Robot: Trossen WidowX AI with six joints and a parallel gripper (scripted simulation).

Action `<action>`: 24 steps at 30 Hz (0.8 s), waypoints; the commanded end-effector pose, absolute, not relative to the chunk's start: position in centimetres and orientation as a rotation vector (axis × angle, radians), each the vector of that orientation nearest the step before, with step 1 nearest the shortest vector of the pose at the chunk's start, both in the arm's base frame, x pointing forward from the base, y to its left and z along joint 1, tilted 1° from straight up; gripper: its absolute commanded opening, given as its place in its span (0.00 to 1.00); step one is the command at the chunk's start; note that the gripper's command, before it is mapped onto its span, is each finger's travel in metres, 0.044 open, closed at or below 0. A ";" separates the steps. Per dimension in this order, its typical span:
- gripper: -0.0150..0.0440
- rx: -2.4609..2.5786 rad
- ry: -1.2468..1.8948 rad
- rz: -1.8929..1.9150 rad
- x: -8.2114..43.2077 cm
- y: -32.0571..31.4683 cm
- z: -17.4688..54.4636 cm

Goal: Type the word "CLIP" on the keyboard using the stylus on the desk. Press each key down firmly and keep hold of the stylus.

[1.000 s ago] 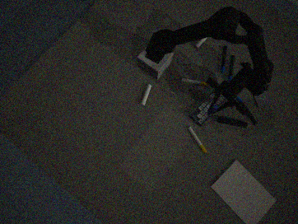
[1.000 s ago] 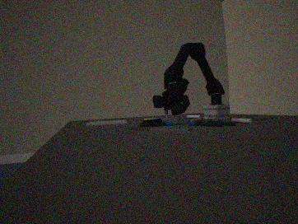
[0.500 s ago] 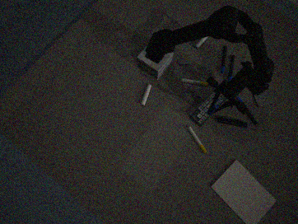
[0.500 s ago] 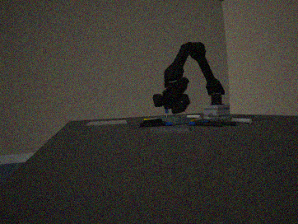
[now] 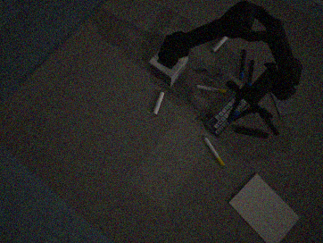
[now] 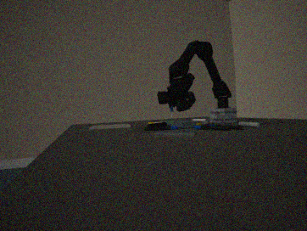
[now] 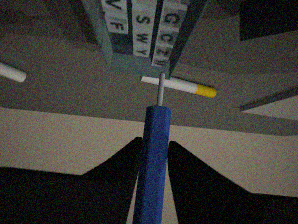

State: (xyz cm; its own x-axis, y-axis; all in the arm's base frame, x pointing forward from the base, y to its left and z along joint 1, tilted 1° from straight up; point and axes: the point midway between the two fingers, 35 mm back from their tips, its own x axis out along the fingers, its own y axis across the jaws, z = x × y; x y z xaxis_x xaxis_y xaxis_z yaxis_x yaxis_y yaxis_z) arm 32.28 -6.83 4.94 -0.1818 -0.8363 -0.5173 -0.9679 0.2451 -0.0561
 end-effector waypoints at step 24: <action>0.25 -1.647 2.083 0.409 29.7 -1.6 3.4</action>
